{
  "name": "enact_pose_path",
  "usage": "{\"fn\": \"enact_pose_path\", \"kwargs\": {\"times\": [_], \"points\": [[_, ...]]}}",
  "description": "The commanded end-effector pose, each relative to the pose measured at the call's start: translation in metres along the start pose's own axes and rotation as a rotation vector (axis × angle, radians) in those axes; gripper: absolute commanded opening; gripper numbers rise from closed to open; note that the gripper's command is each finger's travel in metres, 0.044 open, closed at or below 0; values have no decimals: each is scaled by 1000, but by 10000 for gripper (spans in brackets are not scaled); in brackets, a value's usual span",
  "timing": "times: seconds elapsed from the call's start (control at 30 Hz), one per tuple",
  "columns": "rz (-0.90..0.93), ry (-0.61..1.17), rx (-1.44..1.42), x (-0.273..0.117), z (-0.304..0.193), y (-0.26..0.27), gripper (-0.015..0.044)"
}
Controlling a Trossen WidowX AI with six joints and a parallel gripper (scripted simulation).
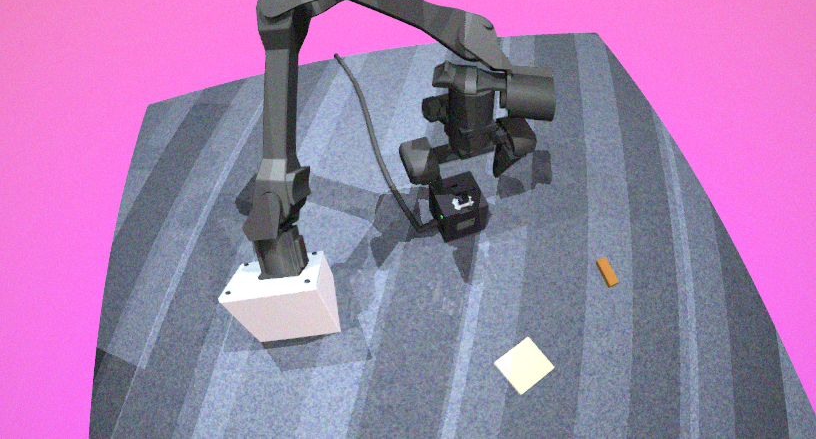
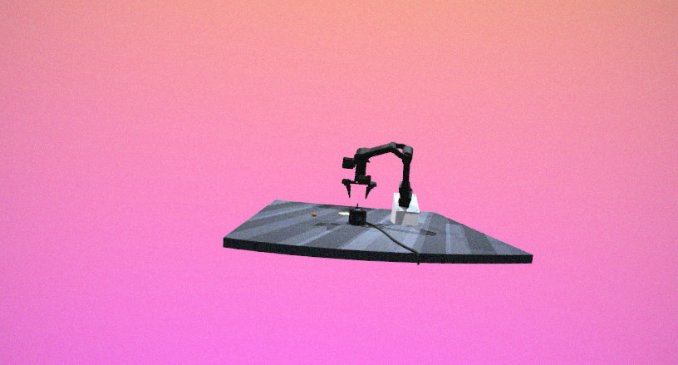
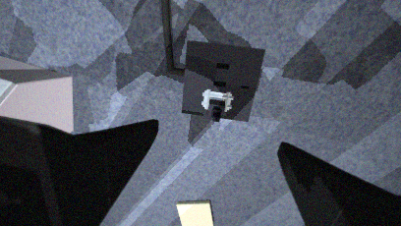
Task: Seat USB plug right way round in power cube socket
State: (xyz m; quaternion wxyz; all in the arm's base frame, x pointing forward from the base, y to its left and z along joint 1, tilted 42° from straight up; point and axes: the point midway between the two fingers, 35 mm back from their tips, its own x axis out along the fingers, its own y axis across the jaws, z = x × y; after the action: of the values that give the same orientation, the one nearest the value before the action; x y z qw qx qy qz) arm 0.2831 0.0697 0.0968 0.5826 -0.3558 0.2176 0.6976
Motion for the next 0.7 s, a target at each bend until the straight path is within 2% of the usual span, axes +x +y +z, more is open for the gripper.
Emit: {"fn": "enact_pose_path", "kwargs": {"times": [0.0, 0.67], "points": [[14, -13, -33, 3, 2, 2, 440], [13, -13, -33, 15, 3, 1, 440]]}}
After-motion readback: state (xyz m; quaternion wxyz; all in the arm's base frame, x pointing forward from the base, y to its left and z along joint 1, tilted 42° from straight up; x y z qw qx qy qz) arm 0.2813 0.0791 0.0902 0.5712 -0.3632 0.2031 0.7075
